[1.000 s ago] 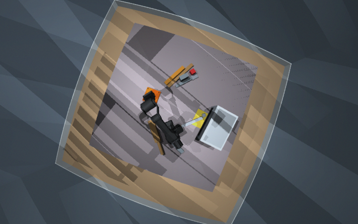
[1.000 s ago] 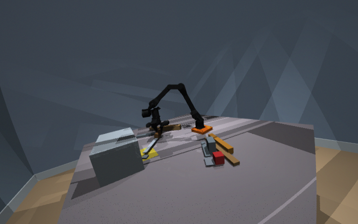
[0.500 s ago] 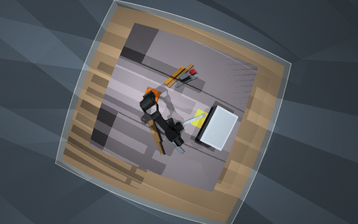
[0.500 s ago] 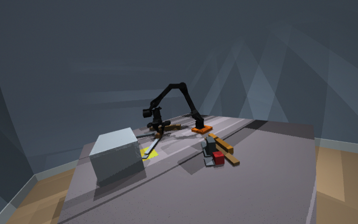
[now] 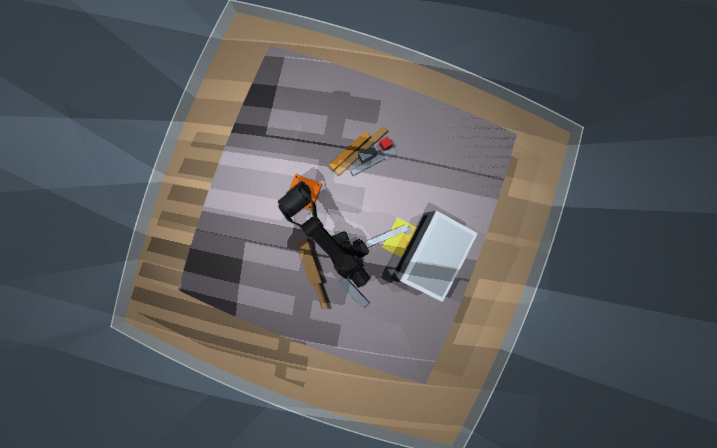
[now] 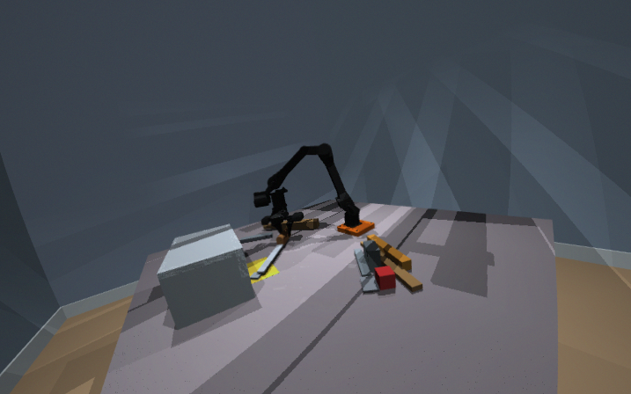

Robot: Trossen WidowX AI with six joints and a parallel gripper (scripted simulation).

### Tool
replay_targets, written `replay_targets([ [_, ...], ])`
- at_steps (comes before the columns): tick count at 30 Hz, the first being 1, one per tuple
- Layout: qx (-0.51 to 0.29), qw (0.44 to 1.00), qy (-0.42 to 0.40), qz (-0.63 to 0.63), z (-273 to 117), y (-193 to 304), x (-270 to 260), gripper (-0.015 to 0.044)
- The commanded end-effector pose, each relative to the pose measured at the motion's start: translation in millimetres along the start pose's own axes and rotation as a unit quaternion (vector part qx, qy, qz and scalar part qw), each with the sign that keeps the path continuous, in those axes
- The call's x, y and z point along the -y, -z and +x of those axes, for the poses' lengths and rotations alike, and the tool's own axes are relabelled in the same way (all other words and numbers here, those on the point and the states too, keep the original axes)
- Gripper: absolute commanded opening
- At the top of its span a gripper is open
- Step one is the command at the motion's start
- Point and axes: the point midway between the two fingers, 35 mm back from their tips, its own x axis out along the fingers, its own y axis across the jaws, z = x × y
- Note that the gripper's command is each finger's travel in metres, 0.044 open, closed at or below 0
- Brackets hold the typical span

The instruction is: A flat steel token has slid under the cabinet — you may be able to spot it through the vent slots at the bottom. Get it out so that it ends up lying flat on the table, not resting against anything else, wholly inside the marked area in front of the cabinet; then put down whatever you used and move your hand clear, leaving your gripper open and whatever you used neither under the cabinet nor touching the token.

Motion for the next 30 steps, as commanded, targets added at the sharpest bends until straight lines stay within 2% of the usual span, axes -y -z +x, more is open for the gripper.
replay_targets([
  [1,0.006,1.0,0.009,0.001,-5,-5,-3,0.0],
  [30,0.007,1.0,0.008,0.001,-5,-28,-37,0.0],
])
